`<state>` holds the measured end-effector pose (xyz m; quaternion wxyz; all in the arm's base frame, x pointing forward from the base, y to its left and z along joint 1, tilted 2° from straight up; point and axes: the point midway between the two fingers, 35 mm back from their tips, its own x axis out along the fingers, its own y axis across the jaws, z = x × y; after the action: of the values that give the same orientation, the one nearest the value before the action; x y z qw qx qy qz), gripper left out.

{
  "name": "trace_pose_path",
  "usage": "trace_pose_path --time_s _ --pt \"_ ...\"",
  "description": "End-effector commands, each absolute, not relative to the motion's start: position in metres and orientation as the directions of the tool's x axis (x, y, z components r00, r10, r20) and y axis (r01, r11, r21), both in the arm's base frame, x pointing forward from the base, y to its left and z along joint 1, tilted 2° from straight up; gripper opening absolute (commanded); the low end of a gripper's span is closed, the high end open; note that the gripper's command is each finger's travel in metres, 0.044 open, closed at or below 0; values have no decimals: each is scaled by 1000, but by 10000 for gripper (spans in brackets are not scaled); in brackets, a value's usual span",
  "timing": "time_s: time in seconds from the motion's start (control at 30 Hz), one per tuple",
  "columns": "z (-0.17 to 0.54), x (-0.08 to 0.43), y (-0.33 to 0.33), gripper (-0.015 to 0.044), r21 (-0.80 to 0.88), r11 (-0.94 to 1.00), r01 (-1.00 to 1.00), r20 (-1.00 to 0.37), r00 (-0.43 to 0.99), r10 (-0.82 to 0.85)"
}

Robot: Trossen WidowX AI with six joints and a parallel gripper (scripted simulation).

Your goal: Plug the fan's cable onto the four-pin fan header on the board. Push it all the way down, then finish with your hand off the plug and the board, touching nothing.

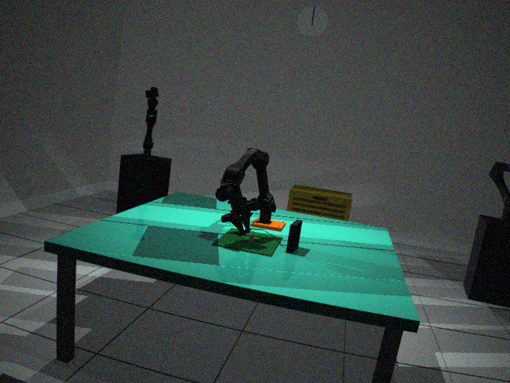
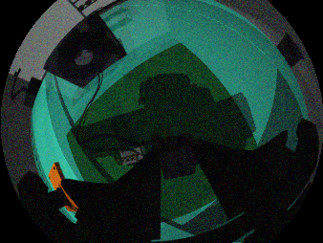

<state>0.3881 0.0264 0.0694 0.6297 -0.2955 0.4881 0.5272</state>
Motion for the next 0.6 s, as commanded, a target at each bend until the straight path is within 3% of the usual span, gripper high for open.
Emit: trace_pose_path --time_s 0.0,0.57 --pt "66 387 27 0 154 257 -954 -903 -31 428" --pt "59 385 26 0 163 222 -961 -779 13 626"
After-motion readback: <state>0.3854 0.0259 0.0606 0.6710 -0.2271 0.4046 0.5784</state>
